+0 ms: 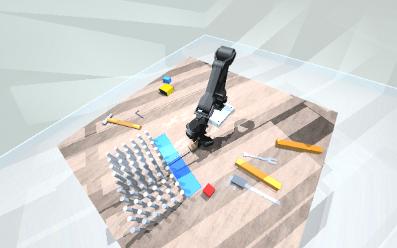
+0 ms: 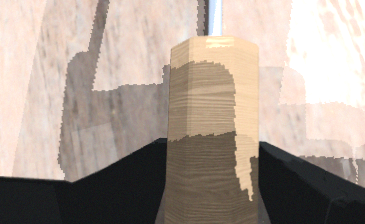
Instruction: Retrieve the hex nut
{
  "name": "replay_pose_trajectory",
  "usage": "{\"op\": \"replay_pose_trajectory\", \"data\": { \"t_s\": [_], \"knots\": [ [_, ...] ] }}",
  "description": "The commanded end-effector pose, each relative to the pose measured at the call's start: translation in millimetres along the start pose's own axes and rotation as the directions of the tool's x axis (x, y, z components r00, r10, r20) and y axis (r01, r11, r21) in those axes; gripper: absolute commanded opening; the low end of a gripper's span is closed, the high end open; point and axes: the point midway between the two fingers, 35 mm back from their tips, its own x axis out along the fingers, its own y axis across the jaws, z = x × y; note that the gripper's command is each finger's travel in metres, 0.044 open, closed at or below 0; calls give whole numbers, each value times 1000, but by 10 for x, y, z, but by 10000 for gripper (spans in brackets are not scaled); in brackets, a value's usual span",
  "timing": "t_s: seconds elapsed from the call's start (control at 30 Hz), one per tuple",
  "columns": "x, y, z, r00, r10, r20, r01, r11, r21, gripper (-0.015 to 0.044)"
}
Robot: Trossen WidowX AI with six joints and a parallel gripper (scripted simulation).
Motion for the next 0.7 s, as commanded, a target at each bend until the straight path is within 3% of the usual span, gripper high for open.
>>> {"op": "replay_pose_trajectory", "data": {
  "t_s": [0.0, 0.67],
  "knots": [
    [-18, -8, -24, 1000, -3, 5, 3, 1000, 3, 0],
    [-71, -7, -150, 1000, -3, 4, 3, 1000, 3, 0]
  ]
}}
